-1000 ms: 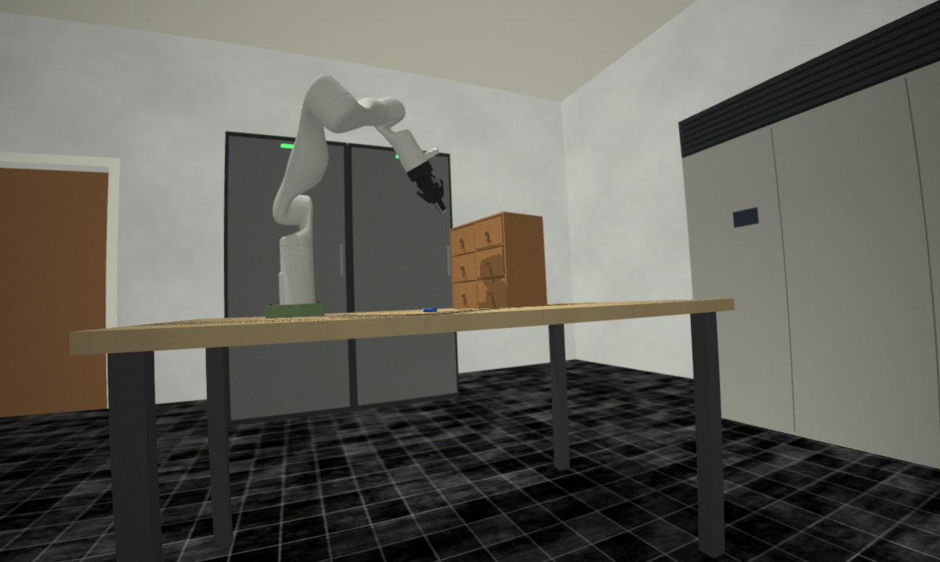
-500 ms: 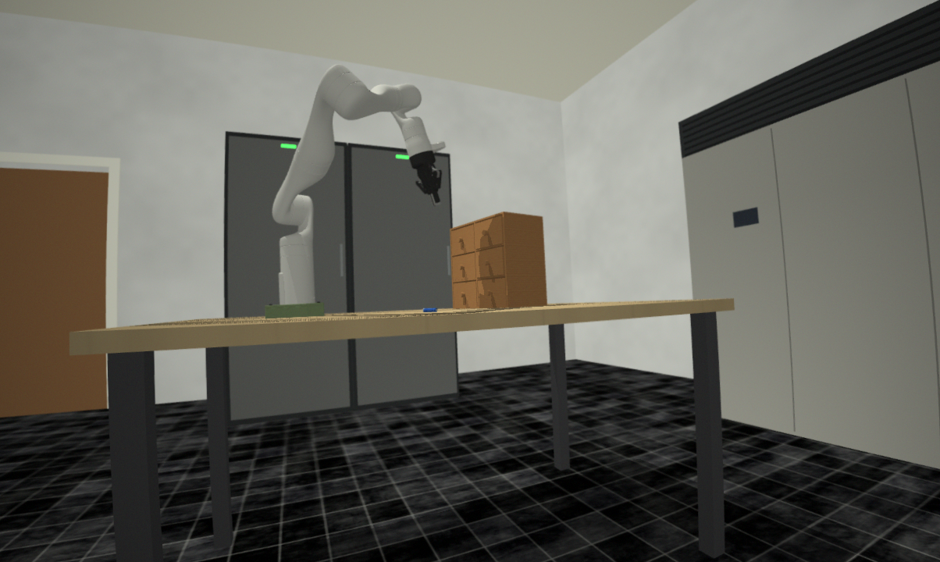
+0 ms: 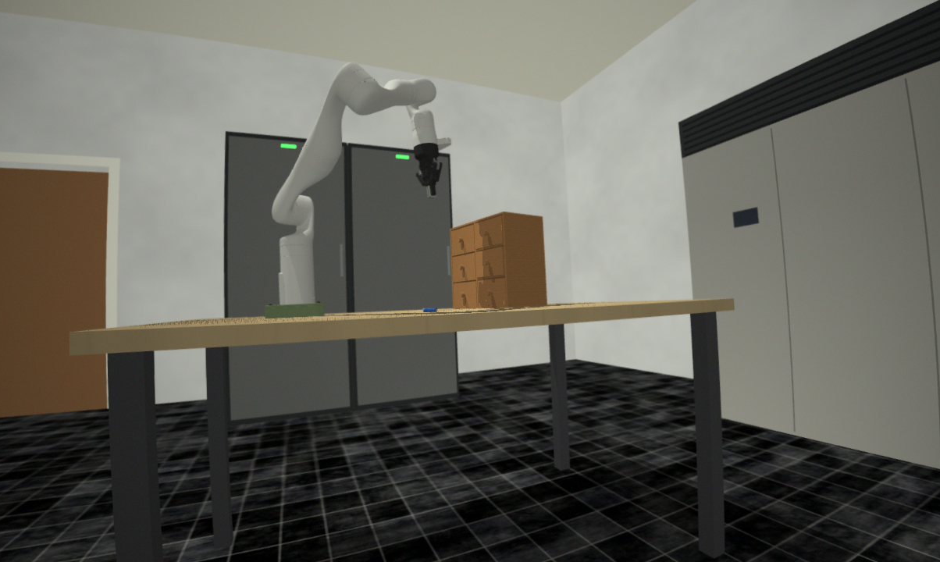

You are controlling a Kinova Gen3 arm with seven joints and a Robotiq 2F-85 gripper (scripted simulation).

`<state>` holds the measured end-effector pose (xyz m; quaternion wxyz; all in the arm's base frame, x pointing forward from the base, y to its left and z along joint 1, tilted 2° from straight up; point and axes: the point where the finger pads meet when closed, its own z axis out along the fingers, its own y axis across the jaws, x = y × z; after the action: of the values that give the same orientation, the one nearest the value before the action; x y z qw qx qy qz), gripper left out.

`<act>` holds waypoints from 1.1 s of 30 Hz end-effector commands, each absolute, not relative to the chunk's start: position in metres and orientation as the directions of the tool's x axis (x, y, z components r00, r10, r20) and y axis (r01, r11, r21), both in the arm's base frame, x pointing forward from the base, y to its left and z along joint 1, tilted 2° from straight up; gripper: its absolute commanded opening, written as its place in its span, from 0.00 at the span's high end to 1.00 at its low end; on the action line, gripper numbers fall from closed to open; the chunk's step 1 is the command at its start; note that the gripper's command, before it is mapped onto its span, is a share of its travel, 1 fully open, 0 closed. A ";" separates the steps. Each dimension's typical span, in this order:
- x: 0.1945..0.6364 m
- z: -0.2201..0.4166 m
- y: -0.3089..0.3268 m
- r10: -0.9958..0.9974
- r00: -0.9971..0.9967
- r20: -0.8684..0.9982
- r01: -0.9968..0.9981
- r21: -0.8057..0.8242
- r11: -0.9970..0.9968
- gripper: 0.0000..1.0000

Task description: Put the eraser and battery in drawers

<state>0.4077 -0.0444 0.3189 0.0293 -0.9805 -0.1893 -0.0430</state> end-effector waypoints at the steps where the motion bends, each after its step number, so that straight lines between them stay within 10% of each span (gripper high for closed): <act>1: 0.409 0.326 -0.038 0.378 0.923 0.074 0.381 -0.036 -0.924 1.00; 33: 0.402 0.333 -0.041 0.376 0.926 -0.017 0.375 -0.033 -0.926 1.00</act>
<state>0.4022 -0.0408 0.3325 0.0148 -0.9813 -0.1913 0.0122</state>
